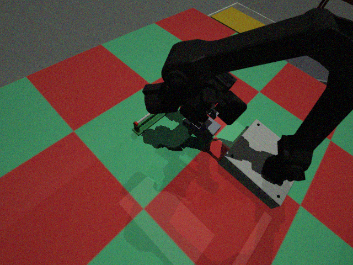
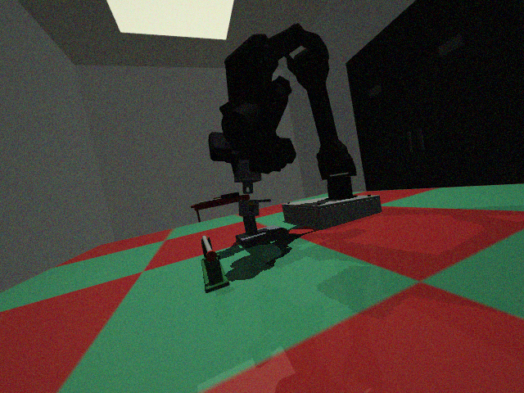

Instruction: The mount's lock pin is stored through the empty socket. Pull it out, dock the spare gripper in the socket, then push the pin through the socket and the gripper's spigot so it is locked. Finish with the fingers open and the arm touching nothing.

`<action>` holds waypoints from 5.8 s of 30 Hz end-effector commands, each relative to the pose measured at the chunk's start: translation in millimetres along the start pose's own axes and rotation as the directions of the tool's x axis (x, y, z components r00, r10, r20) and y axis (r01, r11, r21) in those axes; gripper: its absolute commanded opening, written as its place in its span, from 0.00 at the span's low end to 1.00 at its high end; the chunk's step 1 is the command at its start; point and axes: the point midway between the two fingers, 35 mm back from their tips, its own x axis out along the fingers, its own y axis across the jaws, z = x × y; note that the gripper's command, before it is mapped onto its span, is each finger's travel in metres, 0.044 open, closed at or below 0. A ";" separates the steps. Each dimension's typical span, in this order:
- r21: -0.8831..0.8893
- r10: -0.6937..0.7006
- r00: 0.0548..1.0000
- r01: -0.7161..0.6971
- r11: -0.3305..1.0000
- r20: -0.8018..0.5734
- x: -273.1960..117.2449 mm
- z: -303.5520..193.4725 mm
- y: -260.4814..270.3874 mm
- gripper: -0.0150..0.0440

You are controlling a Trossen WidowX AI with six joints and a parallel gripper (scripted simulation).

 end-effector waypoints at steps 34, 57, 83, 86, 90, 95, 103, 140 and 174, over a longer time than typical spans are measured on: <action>-0.010 -0.006 1.000 0.006 1.000 -0.010 26.7 42.1 -0.1 0.25; -0.009 -0.003 1.000 0.003 1.000 -0.008 24.6 39.2 0.4 0.83; -0.065 0.020 0.999 -0.023 0.998 -0.040 8.9 5.9 6.9 1.00; -0.074 0.024 0.999 -0.028 0.997 -0.045 6.9 1.5 7.8 1.00; -0.084 0.029 0.998 -0.033 0.996 -0.051 4.9 -4.2 9.1 1.00; -0.087 0.018 0.999 -0.022 0.996 -0.042 2.6 -11.8 10.7 1.00; -0.089 -0.010 1.000 0.008 0.996 -0.018 -3.2 -23.9 11.3 1.00; -0.087 -0.120 0.991 0.125 0.988 0.064 -24.2 -75.1 6.8 1.00; -0.032 -0.351 0.853 0.393 0.919 0.386 -148.9 -4.9 32.5 0.56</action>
